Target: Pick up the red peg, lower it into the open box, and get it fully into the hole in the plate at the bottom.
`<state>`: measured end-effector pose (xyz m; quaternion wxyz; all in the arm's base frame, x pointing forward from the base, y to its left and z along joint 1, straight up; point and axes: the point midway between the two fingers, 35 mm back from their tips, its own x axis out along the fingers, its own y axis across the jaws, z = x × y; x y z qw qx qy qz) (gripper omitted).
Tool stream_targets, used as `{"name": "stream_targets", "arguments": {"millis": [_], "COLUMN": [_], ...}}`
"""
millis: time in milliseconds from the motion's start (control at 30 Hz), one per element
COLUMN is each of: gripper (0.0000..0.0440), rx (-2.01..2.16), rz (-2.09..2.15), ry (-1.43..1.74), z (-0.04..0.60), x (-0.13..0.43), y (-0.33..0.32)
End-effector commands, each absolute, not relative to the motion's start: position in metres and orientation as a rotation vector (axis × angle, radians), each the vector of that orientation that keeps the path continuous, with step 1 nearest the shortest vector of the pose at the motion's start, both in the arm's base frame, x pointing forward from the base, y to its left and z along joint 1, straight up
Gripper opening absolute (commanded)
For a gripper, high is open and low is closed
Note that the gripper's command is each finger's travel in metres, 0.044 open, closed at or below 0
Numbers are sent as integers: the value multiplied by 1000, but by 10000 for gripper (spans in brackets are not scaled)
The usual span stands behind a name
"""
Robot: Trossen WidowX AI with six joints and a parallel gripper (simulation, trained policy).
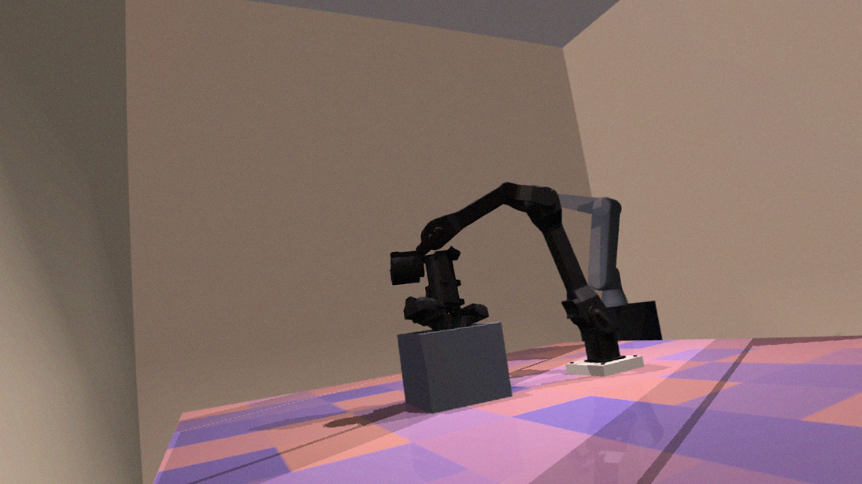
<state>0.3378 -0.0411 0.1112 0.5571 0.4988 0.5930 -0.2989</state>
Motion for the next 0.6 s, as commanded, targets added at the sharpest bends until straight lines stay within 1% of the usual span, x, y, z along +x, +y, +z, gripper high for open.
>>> {"name": "stream_targets", "arguments": {"millis": [0, 567], "gripper": [150, 166], "rx": [1198, 1287], "rz": [-666, -499], "ry": [1406, 1353], "z": [117, 159], "x": [345, 364], "y": [-43, -51]}}
